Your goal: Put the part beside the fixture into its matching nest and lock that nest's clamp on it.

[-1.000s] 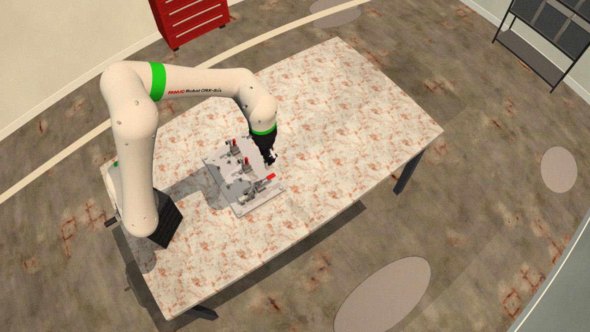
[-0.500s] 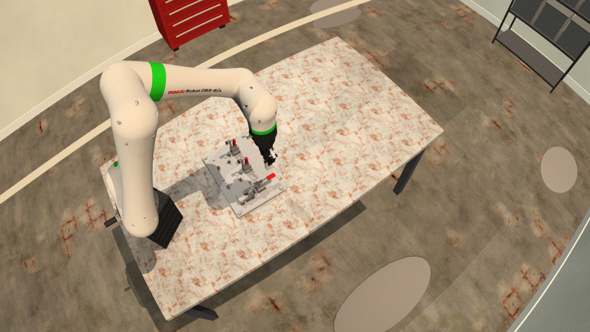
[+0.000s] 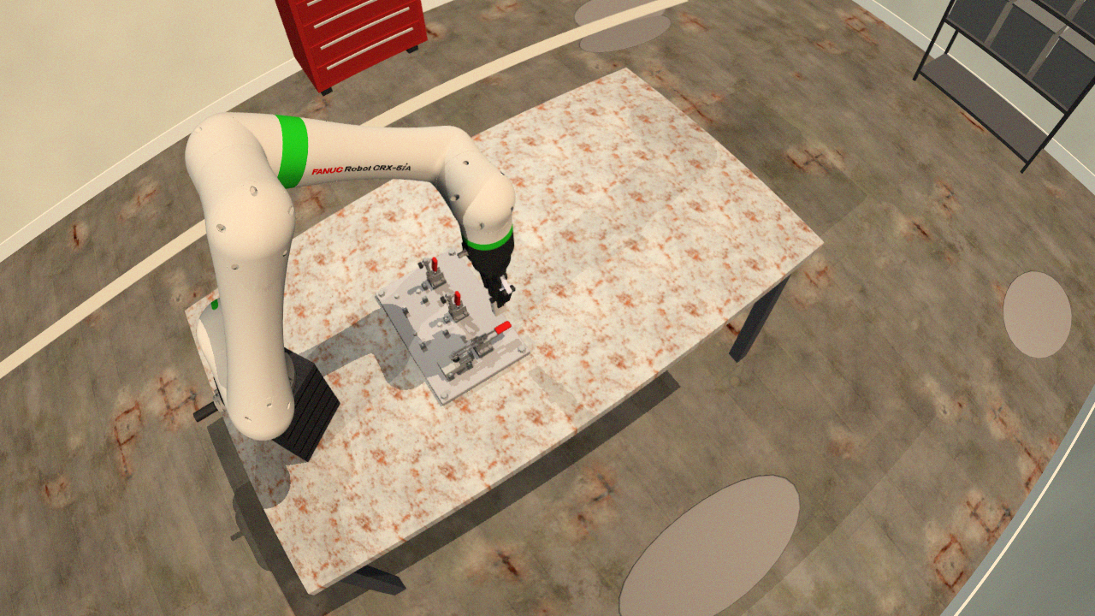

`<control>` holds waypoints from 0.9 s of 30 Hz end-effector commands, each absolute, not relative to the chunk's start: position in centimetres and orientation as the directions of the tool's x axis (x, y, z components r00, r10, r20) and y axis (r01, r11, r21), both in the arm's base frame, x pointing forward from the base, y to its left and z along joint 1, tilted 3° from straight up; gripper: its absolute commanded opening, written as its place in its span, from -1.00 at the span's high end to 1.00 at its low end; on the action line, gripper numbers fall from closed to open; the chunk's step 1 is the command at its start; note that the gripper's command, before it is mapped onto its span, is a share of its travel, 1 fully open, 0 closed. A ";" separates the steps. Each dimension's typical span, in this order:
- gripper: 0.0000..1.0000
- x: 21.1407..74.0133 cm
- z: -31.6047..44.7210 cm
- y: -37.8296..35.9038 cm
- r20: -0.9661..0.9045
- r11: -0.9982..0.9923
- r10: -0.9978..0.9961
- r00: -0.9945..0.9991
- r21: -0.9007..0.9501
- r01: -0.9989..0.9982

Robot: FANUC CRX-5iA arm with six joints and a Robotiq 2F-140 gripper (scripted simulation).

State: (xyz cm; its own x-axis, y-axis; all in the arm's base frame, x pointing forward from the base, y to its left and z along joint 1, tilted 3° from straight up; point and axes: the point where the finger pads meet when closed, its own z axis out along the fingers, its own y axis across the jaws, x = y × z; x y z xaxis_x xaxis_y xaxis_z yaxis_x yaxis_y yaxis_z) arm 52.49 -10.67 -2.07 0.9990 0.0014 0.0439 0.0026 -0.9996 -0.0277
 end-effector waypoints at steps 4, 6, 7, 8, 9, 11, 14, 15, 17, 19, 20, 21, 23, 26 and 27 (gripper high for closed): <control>1.00 52.5 -2.1 -10.7 0.044 -1.000 0.001 0.999 -0.028 0.003; 1.00 52.5 -2.1 -10.7 0.044 -1.000 0.001 0.999 -0.028 0.003; 1.00 52.5 -2.1 -10.7 0.044 -1.000 0.001 0.999 -0.028 0.003; 1.00 52.5 -2.1 -10.7 0.044 -1.000 0.001 0.999 -0.028 0.003; 1.00 52.5 -2.1 -10.7 0.044 -1.000 0.001 0.999 -0.028 0.003; 1.00 52.5 -2.1 -10.7 0.044 -1.000 0.001 0.999 -0.028 0.003; -1.00 52.5 -2.1 -10.7 0.044 -1.000 0.001 0.999 -0.028 0.003; -1.00 52.5 -2.1 -10.7 0.044 -1.000 0.001 0.999 -0.028 0.003; -1.00 52.5 -2.1 -10.7 0.044 -1.000 0.001 0.999 -0.028 0.003; -1.00 52.5 -2.1 -10.7 0.044 -1.000 0.001 0.999 -0.028 0.003; -1.00 52.5 -2.1 -10.7 0.044 -1.000 0.001 0.999 -0.028 0.003; -1.00 52.5 -2.1 -10.7 0.044 -1.000 0.001 0.999 -0.028 0.003; -1.00 52.5 -2.1 -10.7 0.044 -1.000 0.001 0.999 -0.028 0.003; -1.00 52.5 -2.1 -10.7 0.044 -1.000 0.001 0.999 -0.028 0.003; -1.00 52.5 -2.1 -10.7 0.044 -1.000 0.001 0.999 -0.028 0.003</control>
State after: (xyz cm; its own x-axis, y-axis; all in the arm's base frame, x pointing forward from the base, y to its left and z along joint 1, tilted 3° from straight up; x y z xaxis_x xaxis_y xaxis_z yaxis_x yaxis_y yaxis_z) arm 52.49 -10.67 -2.07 0.9990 0.0014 0.0439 0.0026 -0.9996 -0.0277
